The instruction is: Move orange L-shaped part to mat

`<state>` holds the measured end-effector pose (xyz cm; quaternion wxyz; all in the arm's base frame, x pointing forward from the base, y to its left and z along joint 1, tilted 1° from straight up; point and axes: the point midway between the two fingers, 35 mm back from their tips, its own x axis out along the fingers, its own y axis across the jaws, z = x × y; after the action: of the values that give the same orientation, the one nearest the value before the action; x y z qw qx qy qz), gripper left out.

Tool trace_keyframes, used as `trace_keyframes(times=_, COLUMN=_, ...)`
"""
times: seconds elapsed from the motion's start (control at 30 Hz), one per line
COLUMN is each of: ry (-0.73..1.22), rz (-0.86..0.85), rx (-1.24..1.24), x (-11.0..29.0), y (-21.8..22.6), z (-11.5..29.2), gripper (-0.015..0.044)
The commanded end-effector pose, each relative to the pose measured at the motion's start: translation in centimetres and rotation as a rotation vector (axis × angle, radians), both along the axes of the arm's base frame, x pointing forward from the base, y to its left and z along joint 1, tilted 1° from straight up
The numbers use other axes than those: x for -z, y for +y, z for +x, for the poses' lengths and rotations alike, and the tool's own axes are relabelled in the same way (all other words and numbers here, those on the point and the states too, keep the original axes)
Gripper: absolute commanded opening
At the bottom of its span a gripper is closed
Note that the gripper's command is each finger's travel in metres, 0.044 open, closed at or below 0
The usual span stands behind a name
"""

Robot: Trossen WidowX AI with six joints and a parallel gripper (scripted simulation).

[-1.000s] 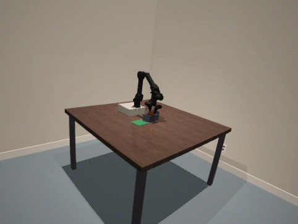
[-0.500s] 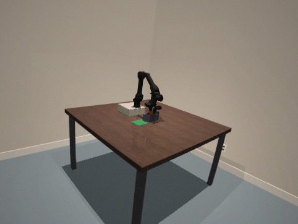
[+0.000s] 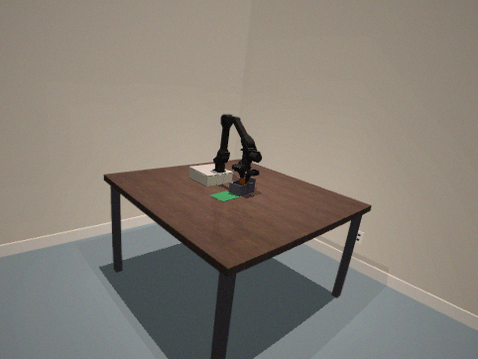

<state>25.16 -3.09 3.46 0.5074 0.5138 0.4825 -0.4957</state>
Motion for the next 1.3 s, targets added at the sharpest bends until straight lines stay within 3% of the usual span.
trace_keyframes(times=0.0, ry=-0.002, rz=0.000, rx=0.000, x=-0.1, y=0.0, z=0.0, gripper=0.0000)
trace_keyframes(times=1.27, ry=0.007, rz=0.002, rx=0.006, x=-5.7, y=0.1, z=-0.4, gripper=0.0000)
